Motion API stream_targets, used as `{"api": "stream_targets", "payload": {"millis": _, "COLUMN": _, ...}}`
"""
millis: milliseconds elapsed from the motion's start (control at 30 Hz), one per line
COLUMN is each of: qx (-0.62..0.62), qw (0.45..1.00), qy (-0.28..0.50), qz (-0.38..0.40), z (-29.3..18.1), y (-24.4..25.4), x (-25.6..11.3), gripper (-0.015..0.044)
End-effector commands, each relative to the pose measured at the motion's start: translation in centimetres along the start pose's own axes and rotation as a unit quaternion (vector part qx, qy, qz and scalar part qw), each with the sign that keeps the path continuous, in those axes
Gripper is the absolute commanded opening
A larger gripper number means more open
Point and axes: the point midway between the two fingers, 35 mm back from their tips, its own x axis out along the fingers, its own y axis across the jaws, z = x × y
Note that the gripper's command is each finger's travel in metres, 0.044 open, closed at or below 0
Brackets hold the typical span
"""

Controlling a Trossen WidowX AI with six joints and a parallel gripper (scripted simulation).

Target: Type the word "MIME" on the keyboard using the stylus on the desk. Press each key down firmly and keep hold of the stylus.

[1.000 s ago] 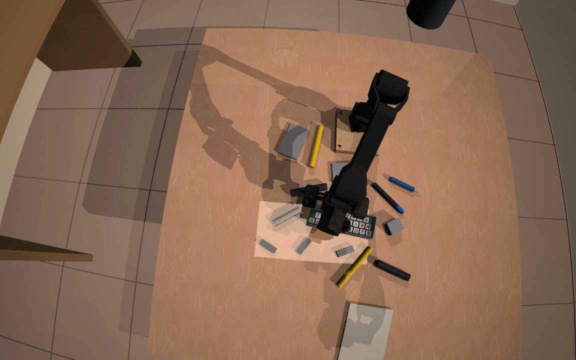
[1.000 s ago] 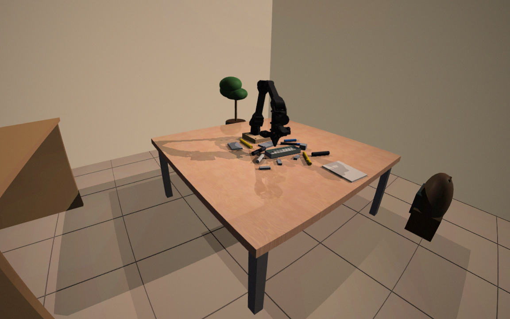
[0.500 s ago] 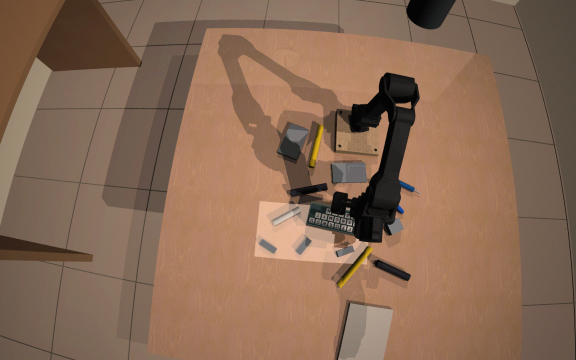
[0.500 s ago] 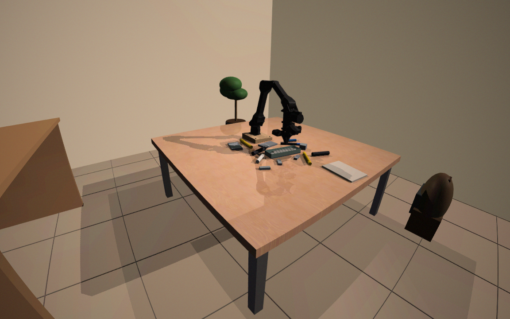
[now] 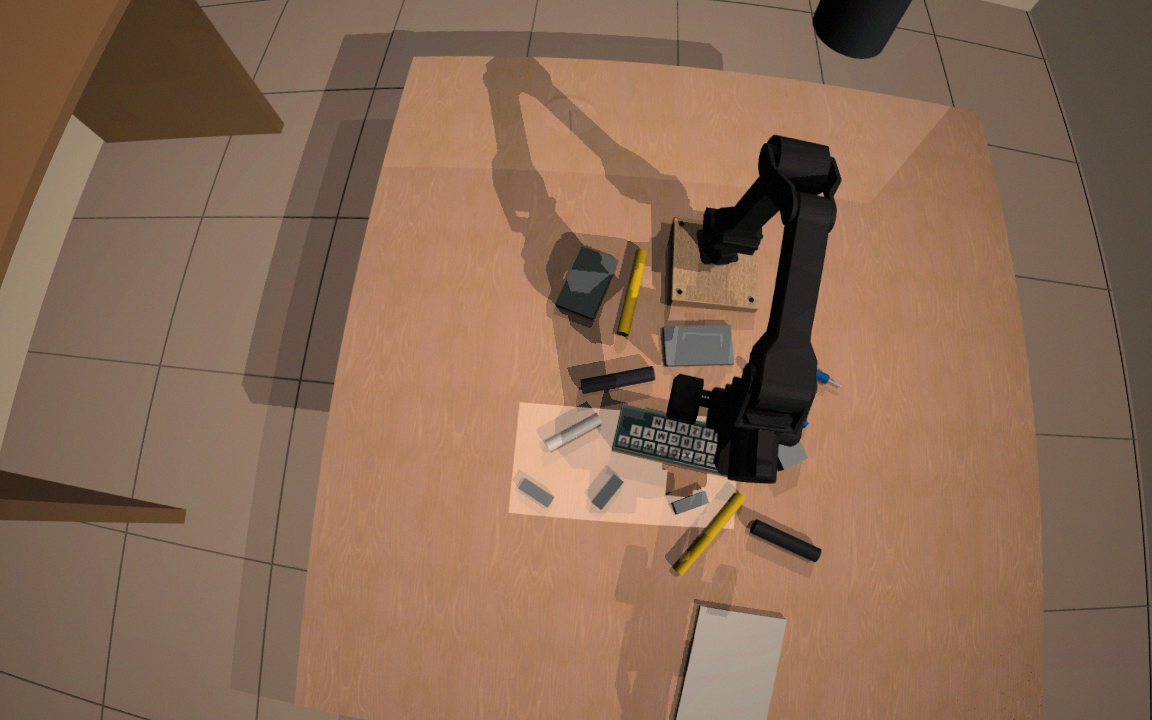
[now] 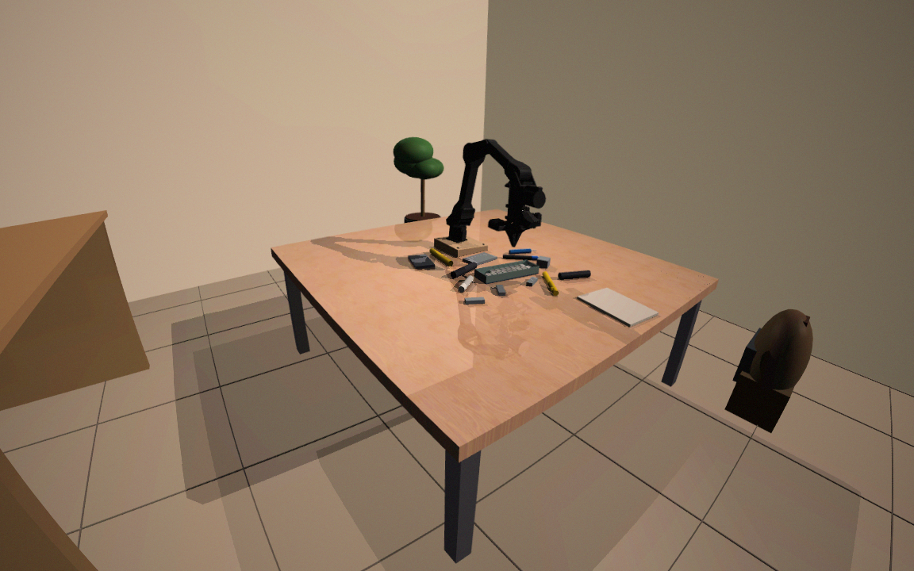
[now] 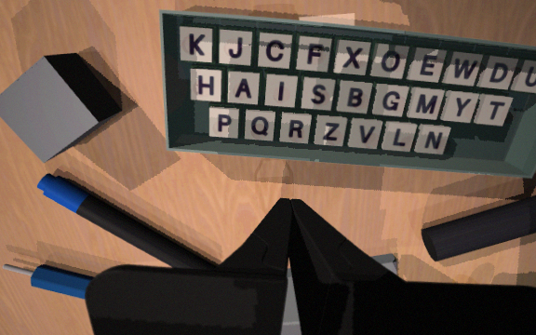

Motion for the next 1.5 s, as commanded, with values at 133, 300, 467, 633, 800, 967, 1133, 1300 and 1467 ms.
{"api": "stream_targets", "payload": {"millis": 133, "qx": 0.0, "qw": 1.0, "qy": -0.007, "qz": 0.001, "z": 0.1, "y": 0.0, "x": -1.1, "gripper": 0.0}}
{"api": "stream_targets", "payload": {"millis": 300, "qx": 0.001, "qw": 1.0, "qy": -0.009, "qz": 0.001, "z": 0.2, "y": 0.0, "x": -1.3, "gripper": 0.0053}}
{"api": "stream_targets", "payload": {"millis": 467, "qx": 0.001, "qw": 1.0, "qy": -0.009, "qz": 0.001, "z": 0.2, "y": 0.0, "x": -1.3, "gripper": 0.0026}}
{"api": "stream_targets", "payload": {"millis": 633, "qx": 0.001, "qw": 1.0, "qy": -0.009, "qz": 0.001, "z": 0.2, "y": 0.0, "x": -1.3, "gripper": 0.0}}
{"api": "stream_targets", "payload": {"millis": 800, "qx": 0.001, "qw": 1.0, "qy": -0.009, "qz": 0.001, "z": 0.2, "y": 0.0, "x": -1.3, "gripper": 0.0}}
{"api": "stream_targets", "payload": {"millis": 967, "qx": -0.062, "qw": 0.998, "qy": -0.026, "qz": 0.019, "z": -0.7, "y": 1.9, "x": -1.0, "gripper": 0.0131}}
{"api": "stream_targets", "payload": {"millis": 1133, "qx": -0.279, "qw": 0.953, "qy": -0.088, "qz": 0.078, "z": -4.6, "y": 7.9, "x": 0.2, "gripper": 0.015}}
{"api": "stream_targets", "payload": {"millis": 1300, "qx": -0.481, "qw": 0.853, "qy": -0.154, "qz": 0.131, "z": -9.9, "y": 12.6, "x": 1.4, "gripper": 0.015}}
{"api": "stream_targets", "payload": {"millis": 1467, "qx": -0.603, "qw": 0.754, "qy": -0.202, "qz": 0.165, "z": -13.8, "y": 14.6, "x": 2.4, "gripper": 0.015}}
